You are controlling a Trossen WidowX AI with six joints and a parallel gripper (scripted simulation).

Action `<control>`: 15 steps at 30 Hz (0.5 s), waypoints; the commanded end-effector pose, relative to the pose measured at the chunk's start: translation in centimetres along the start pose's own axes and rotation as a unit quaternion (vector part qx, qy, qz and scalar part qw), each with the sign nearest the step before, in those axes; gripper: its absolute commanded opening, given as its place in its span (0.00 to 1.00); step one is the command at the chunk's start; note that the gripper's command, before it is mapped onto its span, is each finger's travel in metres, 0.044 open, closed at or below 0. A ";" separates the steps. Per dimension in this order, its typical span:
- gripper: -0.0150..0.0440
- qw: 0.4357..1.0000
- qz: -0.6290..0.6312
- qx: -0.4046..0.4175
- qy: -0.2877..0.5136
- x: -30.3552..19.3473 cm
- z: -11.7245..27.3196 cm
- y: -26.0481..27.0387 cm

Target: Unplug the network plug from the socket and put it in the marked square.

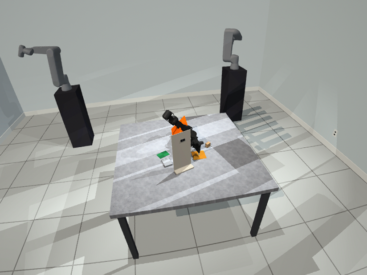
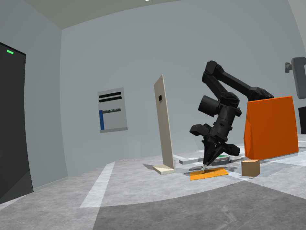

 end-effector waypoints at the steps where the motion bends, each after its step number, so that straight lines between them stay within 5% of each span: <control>1: 0.25 1.000 0.003 0.000 0.002 -0.1 -0.3 -0.4; 15: 0.25 1.000 0.003 0.000 0.001 0.2 -1.1 -0.9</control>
Point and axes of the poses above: the point midway between the two fingers, 35 mm back from their tips, its own z axis back along the fingers, its own y axis across the jaws, x = y × z, the point moved 1 cm from there along z, back along the fingers, and after that the axes turned 4 degrees about -z, right-handed, at the moved point
